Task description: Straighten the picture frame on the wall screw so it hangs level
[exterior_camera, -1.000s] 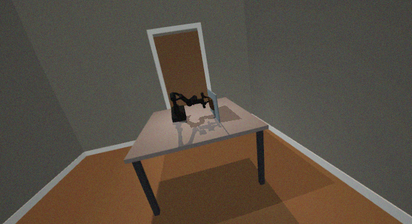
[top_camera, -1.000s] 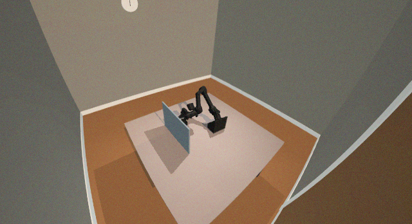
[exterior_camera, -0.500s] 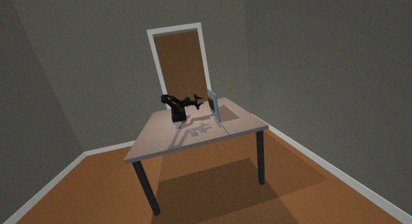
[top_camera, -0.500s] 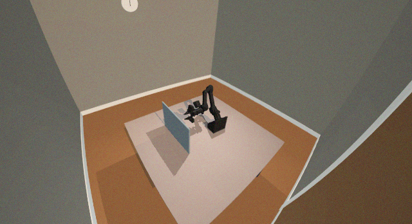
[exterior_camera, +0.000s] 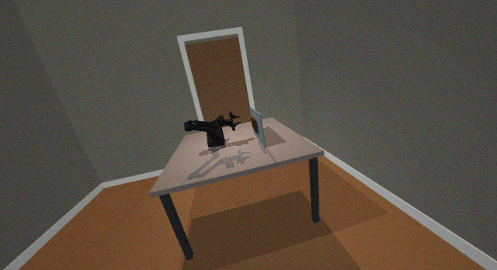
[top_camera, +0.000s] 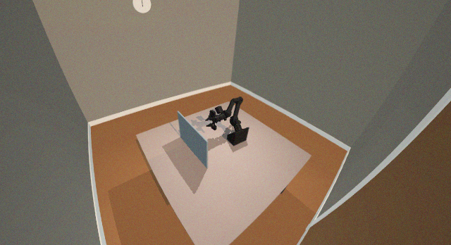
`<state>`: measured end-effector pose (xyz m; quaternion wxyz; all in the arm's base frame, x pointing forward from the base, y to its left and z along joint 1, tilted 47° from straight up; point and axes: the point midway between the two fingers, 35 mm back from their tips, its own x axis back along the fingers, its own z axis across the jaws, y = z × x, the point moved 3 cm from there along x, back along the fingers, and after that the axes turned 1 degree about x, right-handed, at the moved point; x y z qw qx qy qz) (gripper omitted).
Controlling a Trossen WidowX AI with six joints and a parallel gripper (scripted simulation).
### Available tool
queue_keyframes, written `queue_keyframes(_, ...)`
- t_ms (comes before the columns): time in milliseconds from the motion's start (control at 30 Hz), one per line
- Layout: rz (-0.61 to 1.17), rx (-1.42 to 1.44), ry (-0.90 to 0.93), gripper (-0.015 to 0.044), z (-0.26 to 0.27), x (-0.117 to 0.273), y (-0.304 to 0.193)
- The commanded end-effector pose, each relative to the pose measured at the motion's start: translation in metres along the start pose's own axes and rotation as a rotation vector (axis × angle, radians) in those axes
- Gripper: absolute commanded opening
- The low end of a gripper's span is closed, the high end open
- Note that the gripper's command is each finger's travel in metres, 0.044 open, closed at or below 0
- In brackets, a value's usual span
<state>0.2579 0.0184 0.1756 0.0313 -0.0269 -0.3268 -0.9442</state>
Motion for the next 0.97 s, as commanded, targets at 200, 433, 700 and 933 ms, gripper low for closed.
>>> queue_keyframes(200, 0.000, -0.072, -0.001, 0.0260, 0.011, 0.045, -0.001)
queue_keyframes(433, 0.001, -0.111, -0.002, 0.0260, 0.006, 0.071, -0.004)
queue_keyframes(700, 0.001, -0.111, -0.002, 0.0260, 0.006, 0.071, -0.004)
queue_keyframes(933, 0.001, -0.111, -0.002, 0.0260, 0.006, 0.071, -0.004)
